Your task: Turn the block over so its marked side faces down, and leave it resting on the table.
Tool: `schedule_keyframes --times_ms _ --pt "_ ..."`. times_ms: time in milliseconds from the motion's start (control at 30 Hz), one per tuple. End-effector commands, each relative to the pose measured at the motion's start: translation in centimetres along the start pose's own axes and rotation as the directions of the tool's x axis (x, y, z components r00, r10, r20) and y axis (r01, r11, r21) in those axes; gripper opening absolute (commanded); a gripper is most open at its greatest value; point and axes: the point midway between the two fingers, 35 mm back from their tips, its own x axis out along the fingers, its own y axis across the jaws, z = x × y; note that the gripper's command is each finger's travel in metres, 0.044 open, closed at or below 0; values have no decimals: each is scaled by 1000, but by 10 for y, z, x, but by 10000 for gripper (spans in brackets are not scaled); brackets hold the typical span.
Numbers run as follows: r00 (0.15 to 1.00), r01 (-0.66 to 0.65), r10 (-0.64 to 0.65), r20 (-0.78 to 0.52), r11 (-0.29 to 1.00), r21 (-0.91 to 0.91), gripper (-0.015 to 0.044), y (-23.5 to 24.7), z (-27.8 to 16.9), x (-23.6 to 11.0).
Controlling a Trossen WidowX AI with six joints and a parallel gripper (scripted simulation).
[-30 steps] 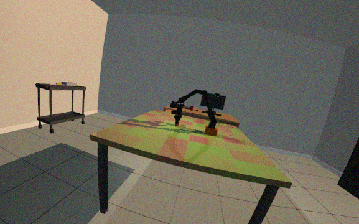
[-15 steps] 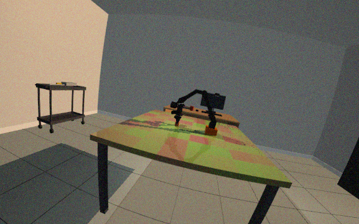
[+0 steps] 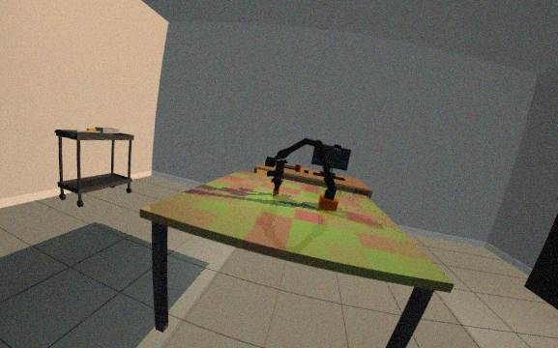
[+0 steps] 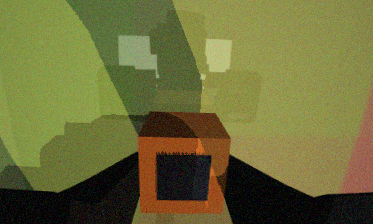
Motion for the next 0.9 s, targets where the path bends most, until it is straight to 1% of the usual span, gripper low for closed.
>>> schedule_keyframes --times_ms 0,167,500,867 --pt "1000 -1 1 22 1000 1 0 0 4 -18" --pt "999 -2 1 43 1000 2 0 0 4 -17" --pt "982 -5 5 190 1000 2 0 0 7 -10" --pt "938 -5 4 347 1000 3 0 0 6 -7"
